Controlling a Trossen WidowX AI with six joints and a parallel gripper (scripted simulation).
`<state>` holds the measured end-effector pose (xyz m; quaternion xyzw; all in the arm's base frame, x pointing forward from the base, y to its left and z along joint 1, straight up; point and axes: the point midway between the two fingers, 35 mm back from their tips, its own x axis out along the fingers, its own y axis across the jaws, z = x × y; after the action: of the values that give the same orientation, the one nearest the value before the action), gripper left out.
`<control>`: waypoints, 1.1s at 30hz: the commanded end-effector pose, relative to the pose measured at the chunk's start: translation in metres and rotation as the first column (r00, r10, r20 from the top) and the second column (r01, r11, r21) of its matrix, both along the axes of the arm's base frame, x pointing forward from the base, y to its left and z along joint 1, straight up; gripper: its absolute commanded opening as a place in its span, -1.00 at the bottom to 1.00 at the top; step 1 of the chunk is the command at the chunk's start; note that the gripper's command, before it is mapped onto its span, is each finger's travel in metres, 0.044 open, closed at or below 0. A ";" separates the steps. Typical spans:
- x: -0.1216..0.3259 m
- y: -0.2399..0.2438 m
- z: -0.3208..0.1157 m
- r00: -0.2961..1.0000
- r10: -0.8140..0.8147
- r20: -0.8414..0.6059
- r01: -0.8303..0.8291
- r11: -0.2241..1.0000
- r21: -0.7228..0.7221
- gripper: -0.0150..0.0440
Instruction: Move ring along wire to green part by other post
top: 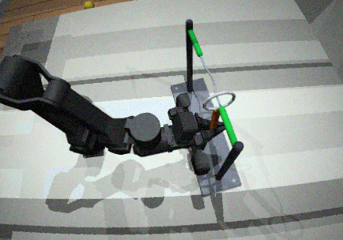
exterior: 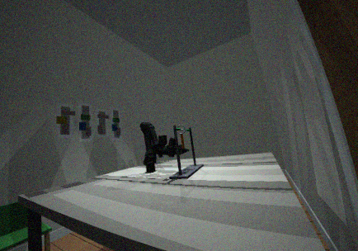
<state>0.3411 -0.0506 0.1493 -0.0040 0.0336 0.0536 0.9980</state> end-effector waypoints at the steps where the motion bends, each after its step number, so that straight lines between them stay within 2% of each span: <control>1: -0.001 0.004 -0.001 1.000 -0.012 -0.002 0.012 1.000 0.013 -1.00; 23: -0.003 0.036 0.001 0.994 -0.106 -0.013 0.107 0.989 0.097 -1.00; 33: -0.002 0.047 0.003 0.995 -0.100 -0.011 0.101 0.991 0.093 -1.00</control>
<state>0.3390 -0.0054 0.1515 0.0458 0.0343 0.0049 0.9983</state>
